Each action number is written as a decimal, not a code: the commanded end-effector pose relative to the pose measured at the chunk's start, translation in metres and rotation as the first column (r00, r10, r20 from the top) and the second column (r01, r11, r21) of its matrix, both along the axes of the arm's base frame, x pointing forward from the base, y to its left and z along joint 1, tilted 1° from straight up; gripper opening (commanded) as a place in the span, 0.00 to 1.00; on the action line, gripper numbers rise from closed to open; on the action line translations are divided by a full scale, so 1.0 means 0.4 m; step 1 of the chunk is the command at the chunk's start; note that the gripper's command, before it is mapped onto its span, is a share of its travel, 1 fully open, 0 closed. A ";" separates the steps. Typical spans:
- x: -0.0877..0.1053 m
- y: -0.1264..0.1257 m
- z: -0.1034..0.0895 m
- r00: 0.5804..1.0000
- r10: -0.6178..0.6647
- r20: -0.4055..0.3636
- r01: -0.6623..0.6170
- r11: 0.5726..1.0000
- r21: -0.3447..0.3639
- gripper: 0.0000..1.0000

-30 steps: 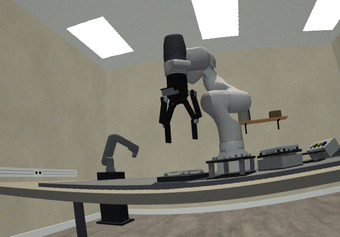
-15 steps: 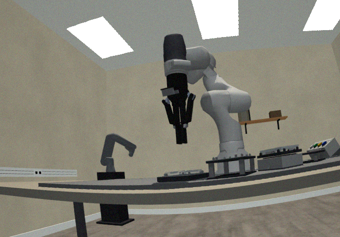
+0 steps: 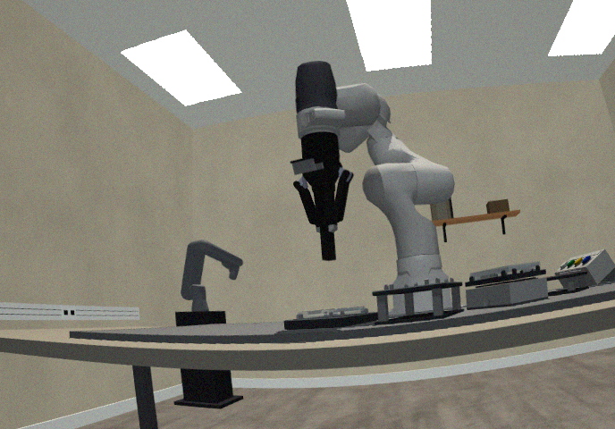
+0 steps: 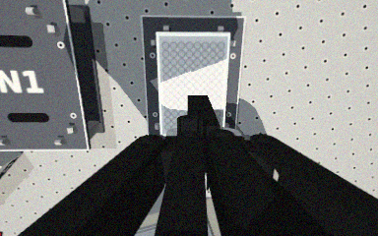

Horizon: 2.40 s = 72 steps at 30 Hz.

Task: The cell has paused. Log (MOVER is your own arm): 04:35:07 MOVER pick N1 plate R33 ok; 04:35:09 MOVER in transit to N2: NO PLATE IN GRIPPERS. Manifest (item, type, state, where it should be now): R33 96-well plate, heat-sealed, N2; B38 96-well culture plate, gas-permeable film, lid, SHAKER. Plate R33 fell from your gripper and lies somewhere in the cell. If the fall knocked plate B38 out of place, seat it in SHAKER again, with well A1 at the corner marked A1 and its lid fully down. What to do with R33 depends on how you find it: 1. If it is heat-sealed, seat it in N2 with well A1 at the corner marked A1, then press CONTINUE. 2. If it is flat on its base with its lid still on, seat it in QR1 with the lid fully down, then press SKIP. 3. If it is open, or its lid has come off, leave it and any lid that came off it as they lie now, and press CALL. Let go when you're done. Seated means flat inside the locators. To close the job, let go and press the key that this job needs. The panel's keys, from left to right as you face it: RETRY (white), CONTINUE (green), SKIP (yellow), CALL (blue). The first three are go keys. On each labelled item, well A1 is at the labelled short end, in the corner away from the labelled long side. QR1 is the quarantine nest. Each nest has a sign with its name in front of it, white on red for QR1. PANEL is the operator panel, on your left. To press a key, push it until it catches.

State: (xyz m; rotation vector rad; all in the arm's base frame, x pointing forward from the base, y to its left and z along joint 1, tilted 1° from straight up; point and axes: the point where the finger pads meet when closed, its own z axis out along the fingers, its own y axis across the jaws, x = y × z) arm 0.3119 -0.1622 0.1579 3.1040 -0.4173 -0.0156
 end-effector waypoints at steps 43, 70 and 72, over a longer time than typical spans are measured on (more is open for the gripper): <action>0.117 0.364 0.022 0.910 0.415 0.006 -0.415 0.910 -0.007 0.10; -0.188 1.131 0.026 0.234 0.972 0.011 -0.972 0.234 -0.002 0.10; -0.244 1.178 0.024 0.160 0.987 0.011 -0.987 0.160 0.000 0.10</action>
